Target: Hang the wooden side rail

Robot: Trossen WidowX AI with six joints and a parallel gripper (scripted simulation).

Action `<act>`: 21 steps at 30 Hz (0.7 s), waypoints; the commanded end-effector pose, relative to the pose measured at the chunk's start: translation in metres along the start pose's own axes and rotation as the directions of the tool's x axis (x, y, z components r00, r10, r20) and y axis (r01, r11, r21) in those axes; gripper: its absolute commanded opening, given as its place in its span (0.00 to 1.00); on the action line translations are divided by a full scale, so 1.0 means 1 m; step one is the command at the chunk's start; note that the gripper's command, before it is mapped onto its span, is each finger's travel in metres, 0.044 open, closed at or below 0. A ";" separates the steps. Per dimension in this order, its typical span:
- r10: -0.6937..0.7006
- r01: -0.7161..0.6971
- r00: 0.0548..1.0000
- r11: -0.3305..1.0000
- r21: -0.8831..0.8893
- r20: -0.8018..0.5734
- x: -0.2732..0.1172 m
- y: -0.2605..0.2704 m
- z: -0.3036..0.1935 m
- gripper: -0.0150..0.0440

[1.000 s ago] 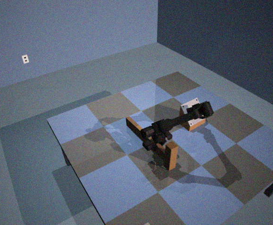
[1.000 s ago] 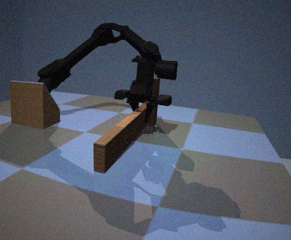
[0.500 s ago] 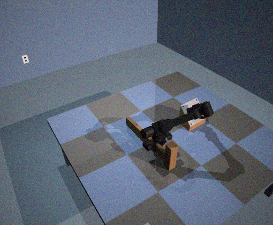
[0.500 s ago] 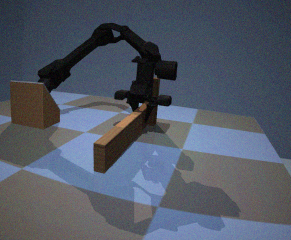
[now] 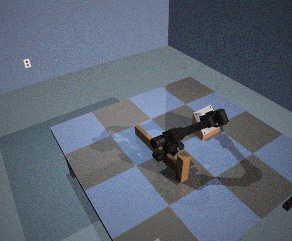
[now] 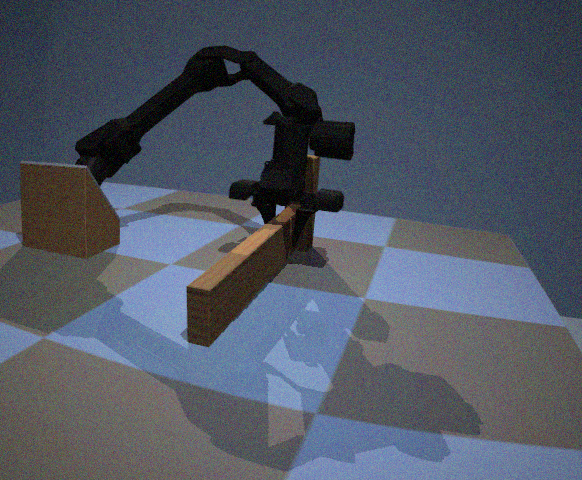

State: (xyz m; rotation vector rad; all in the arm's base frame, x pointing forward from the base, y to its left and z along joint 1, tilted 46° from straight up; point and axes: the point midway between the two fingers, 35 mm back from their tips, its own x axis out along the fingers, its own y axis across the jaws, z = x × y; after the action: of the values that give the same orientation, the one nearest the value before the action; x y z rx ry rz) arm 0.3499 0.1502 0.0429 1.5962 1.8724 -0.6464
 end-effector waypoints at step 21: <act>0.004 -0.004 1.000 1.000 -0.004 -0.002 -0.040 0.000 0.029 1.00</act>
State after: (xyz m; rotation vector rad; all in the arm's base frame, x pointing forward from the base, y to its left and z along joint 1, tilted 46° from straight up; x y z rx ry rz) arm 0.3555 0.1168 0.0628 1.5954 1.8735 -0.6274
